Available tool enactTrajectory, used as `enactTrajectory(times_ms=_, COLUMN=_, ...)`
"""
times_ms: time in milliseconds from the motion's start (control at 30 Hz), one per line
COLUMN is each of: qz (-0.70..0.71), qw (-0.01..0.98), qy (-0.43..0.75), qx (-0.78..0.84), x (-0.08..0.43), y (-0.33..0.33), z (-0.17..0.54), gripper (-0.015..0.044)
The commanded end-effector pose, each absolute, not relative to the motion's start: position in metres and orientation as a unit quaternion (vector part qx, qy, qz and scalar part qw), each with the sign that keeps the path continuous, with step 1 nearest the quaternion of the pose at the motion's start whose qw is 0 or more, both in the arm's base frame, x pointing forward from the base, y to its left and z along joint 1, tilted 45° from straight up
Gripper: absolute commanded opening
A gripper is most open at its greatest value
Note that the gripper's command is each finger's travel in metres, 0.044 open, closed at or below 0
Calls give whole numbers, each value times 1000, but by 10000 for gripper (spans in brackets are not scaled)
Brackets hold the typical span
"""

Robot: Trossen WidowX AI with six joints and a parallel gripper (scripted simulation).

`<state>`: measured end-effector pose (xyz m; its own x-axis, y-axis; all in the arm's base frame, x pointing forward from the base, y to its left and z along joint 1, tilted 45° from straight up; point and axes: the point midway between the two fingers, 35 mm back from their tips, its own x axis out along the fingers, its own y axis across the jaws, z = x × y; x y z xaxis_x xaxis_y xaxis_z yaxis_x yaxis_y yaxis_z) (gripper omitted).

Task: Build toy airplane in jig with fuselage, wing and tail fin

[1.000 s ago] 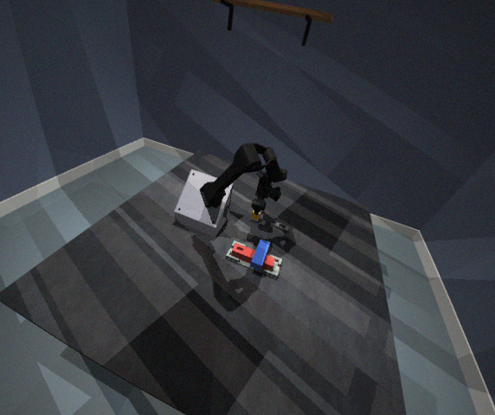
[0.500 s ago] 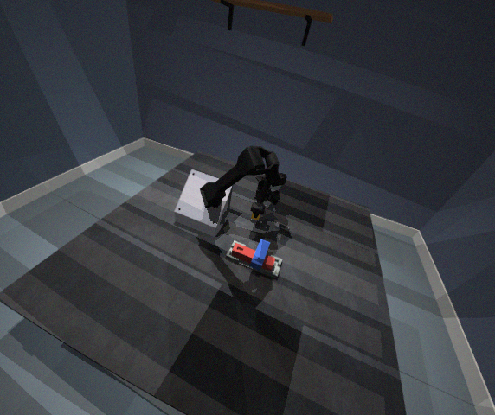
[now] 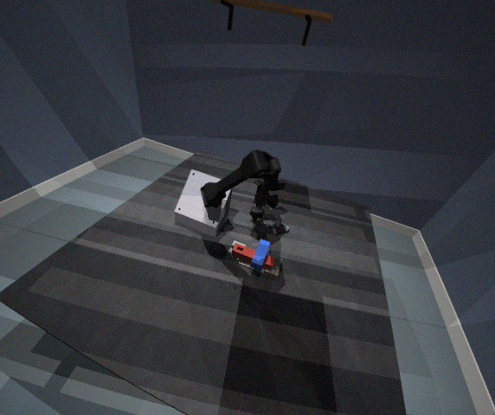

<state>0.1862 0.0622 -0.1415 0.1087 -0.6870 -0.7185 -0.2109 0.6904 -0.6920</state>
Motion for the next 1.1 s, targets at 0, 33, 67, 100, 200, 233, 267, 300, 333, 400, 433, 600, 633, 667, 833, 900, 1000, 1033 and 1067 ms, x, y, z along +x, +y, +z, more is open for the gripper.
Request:
enactTrajectory(times_ms=0, qz=-182, qw=654, qy=642, qx=-355, x=185, y=55, z=-145, gripper=440)
enactTrajectory(times_ms=33, qz=-182, qw=654, qy=642, qx=-355, x=185, y=54, z=-146, gripper=440)
enactTrajectory(times_ms=67, qz=-182, qw=654, qy=642, qx=-355, x=185, y=53, z=-147, gripper=440)
enactTrajectory(times_ms=100, qz=-182, qw=654, qy=642, qx=-355, x=185, y=52, z=-148, gripper=440)
enactTrajectory(times_ms=200, qz=-182, qw=654, qy=642, qx=-355, x=185, y=51, z=-149, gripper=414)
enactTrajectory(times_ms=233, qz=-182, qw=654, qy=642, qx=-355, x=185, y=51, z=-149, gripper=388)
enactTrajectory(times_ms=267, qz=-182, qw=654, qy=642, qx=-355, x=185, y=51, z=-149, gripper=361)
enactTrajectory(times_ms=300, qz=-182, qw=654, qy=642, qx=-355, x=185, y=51, z=-149, gripper=335)
enactTrajectory(times_ms=333, qz=-182, qw=654, qy=642, qx=-355, x=185, y=51, z=-149, gripper=309)
enactTrajectory(times_ms=400, qz=-182, qw=654, qy=642, qx=-355, x=185, y=51, z=-149, gripper=256)
enactTrajectory(times_ms=433, qz=-182, qw=654, qy=642, qx=-355, x=185, y=51, z=-149, gripper=230)
enactTrajectory(times_ms=600, qz=-182, qw=654, qy=642, qx=-355, x=185, y=51, z=-149, gripper=99)
enactTrajectory(times_ms=633, qz=-182, qw=654, qy=642, qx=-355, x=185, y=51, z=-149, gripper=72)
enactTrajectory(times_ms=667, qz=-182, qw=654, qy=642, qx=-355, x=185, y=51, z=-149, gripper=66)
enactTrajectory(times_ms=833, qz=-182, qw=654, qy=642, qx=-355, x=185, y=51, z=-149, gripper=32)
enactTrajectory(times_ms=900, qz=-182, qw=654, qy=642, qx=-355, x=185, y=51, z=-149, gripper=0)
enactTrajectory(times_ms=1000, qz=-180, qw=659, qy=640, qx=-352, x=187, y=55, z=-148, gripper=0)
enactTrajectory(times_ms=1033, qz=-178, qw=662, qy=638, qx=-350, x=189, y=58, z=-148, gripper=0)
enactTrajectory(times_ms=1067, qz=-176, qw=665, qy=636, qx=-349, x=190, y=61, z=-147, gripper=0)
